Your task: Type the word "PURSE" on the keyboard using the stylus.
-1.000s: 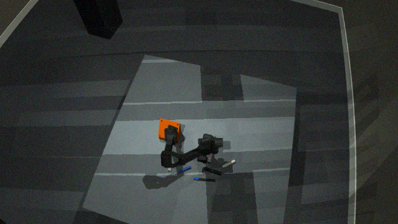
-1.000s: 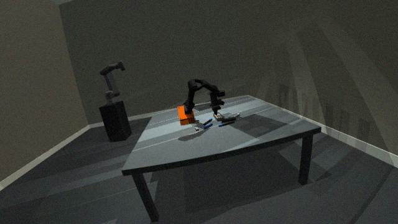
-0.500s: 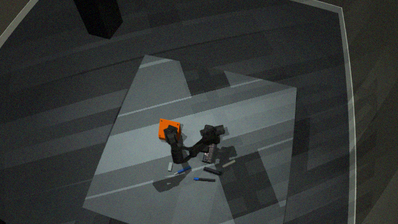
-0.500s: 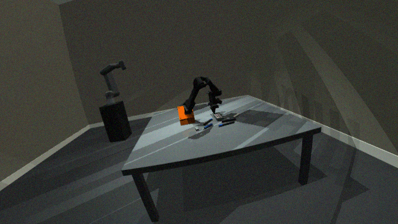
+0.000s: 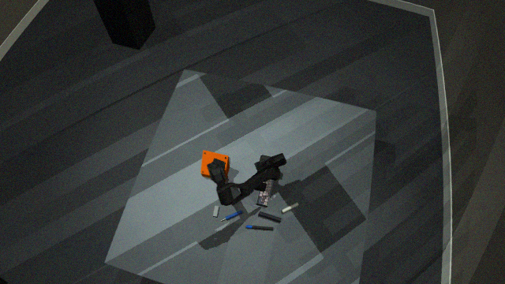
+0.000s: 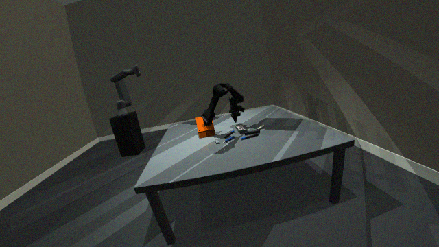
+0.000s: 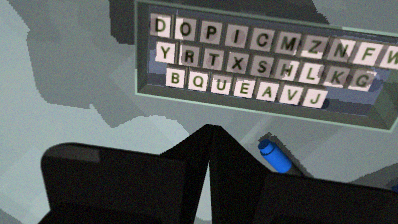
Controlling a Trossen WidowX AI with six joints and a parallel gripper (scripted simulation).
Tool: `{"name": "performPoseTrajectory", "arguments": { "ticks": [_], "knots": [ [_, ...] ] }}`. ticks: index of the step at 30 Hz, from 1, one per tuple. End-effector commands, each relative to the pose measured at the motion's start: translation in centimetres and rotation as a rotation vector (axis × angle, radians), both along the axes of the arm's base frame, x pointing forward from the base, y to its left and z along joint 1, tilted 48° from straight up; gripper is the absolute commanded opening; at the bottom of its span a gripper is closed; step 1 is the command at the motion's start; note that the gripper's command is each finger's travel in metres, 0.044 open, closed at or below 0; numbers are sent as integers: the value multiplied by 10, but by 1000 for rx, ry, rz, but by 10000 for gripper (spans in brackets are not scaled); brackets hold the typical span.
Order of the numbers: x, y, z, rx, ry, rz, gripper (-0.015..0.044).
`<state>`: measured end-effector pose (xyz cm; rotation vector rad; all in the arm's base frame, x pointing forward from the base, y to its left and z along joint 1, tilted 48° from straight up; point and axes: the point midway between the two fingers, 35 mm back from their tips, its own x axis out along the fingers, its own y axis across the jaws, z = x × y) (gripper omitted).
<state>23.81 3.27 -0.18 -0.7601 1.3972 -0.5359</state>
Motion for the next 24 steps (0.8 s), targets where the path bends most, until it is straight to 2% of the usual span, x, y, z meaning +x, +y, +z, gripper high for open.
{"name": "performPoseTrajectory", "arguments": {
  "ticks": [1,11,15,19,24],
  "knots": [
    [-2,28,24,12,-19,6,0],
    [0,23,19,11,-19,12,0],
    [0,23,19,12,-20,11,105],
    [0,23,19,12,-20,11,0],
    [0,23,19,12,-20,11,0]
  ]
}}
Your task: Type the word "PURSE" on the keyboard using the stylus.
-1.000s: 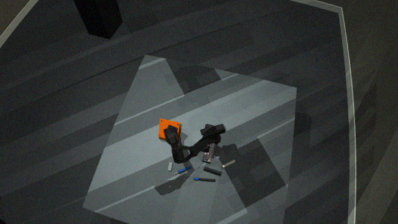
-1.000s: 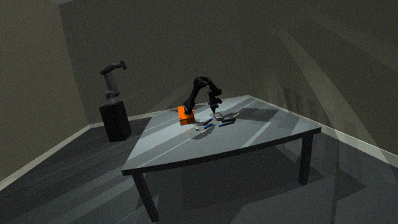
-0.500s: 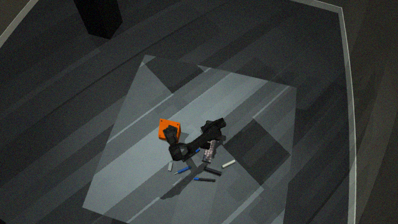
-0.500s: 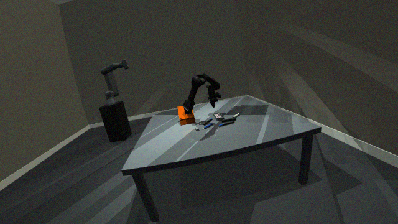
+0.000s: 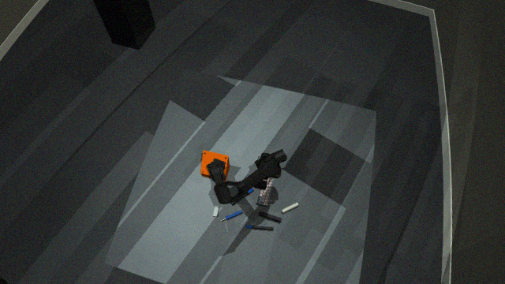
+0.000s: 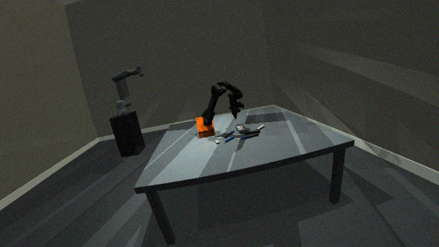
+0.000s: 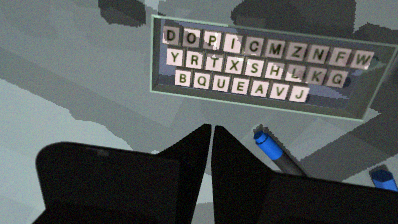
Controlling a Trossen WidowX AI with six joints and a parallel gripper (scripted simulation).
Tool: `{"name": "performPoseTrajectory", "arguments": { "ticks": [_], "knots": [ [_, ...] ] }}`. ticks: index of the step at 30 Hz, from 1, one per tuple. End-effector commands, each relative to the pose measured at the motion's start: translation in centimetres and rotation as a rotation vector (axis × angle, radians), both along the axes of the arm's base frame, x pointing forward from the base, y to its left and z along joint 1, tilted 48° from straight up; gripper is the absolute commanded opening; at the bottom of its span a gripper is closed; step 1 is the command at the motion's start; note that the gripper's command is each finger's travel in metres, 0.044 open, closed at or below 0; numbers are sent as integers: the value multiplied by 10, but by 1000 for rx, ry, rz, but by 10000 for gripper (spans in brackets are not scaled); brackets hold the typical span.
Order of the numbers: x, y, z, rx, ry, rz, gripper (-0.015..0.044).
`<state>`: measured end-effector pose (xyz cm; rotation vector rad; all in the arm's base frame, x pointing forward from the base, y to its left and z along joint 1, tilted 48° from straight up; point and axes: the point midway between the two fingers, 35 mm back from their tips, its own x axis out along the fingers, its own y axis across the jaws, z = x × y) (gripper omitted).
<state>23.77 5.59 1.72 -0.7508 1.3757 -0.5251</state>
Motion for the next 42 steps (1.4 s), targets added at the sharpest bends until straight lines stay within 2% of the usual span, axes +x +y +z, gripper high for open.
{"name": "performPoseTrajectory", "arguments": {
  "ticks": [1,6,10,12,21,42],
  "knots": [
    [0,0,0,0,0,0,0],
    [0,0,0,0,0,0,0],
    [0,-6,4,-2,-49,-56,105],
    [1,-24,16,-11,-188,-209,150],
    [-16,-106,73,-103,-914,-874,150],
    [-75,-184,136,-277,-1955,-1436,150]
  ]
}}
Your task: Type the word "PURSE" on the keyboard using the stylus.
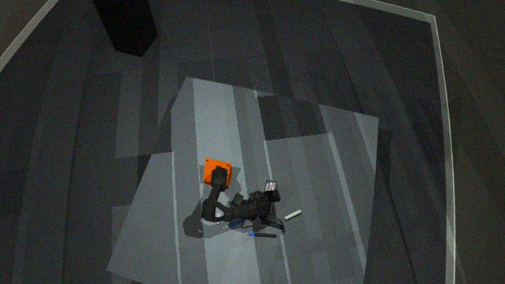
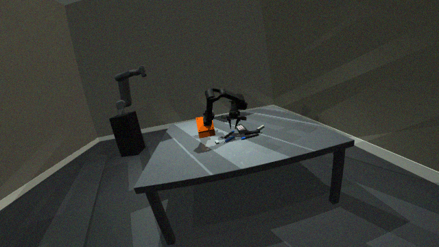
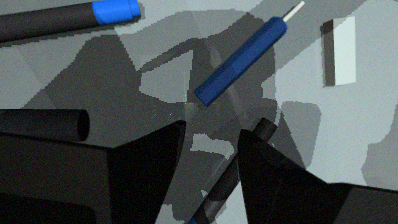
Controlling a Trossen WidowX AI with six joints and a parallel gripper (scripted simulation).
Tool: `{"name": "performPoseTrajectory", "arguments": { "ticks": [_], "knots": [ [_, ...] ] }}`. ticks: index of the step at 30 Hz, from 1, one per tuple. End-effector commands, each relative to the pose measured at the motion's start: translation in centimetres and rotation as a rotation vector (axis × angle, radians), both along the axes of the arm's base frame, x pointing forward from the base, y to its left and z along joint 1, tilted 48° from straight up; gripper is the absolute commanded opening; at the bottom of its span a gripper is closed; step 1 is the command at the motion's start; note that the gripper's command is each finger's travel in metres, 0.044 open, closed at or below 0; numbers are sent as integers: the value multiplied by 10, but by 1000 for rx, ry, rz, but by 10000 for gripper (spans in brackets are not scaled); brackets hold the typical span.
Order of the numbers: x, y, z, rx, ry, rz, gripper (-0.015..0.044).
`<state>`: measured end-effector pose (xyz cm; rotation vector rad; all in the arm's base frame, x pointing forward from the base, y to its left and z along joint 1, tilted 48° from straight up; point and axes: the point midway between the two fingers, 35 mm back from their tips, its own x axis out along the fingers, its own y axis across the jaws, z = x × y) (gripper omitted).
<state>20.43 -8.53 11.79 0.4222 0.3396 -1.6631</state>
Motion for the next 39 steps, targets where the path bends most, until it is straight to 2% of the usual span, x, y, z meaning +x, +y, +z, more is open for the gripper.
{"name": "performPoseTrajectory", "arguments": {
  "ticks": [1,39],
  "knots": [
    [-44,-44,37,-225,-566,-391,150],
    [-43,-55,25,-231,-577,-398,150]
  ]
}}
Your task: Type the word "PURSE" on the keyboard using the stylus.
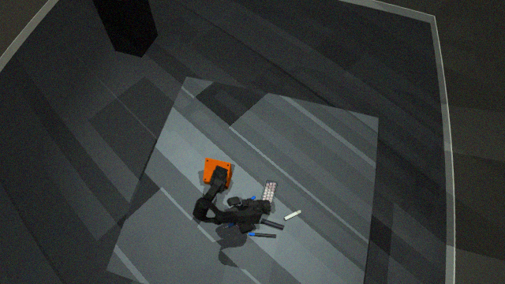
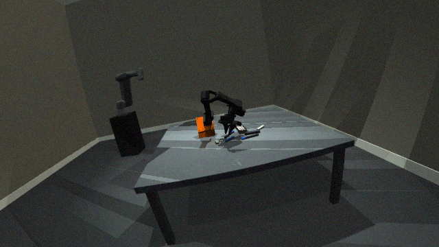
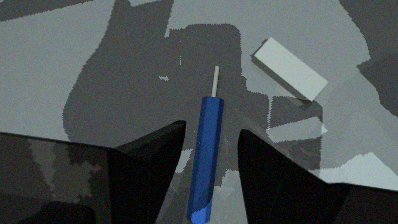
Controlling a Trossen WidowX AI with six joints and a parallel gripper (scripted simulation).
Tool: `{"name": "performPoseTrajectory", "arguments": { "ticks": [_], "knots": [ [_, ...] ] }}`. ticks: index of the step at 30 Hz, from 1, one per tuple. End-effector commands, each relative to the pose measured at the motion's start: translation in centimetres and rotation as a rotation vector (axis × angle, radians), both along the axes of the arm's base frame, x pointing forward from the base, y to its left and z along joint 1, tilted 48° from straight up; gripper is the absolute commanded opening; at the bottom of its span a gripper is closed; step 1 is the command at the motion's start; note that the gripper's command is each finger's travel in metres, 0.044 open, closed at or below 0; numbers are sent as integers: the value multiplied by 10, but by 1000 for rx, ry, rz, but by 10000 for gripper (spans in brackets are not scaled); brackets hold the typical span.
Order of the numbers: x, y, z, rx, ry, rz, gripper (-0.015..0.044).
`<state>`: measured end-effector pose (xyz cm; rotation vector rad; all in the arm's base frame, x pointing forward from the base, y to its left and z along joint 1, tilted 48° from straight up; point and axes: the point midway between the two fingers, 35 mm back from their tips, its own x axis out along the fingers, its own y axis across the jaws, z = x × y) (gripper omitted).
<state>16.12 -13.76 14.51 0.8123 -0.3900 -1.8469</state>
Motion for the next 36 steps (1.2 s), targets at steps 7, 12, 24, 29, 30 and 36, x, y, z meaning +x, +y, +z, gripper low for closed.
{"name": "performPoseTrajectory", "arguments": {
  "ticks": [7,12,24,29,30,36],
  "knots": [
    [0,-6,-5,-2,8,3,150],
    [1,-10,-8,-2,8,3,150],
    [2,-17,-14,-3,8,3,150],
    [3,-20,-16,-3,8,3,150],
    [3,-21,-17,-3,8,3,150],
    [4,-24,-20,-3,7,3,150]
  ]
}}
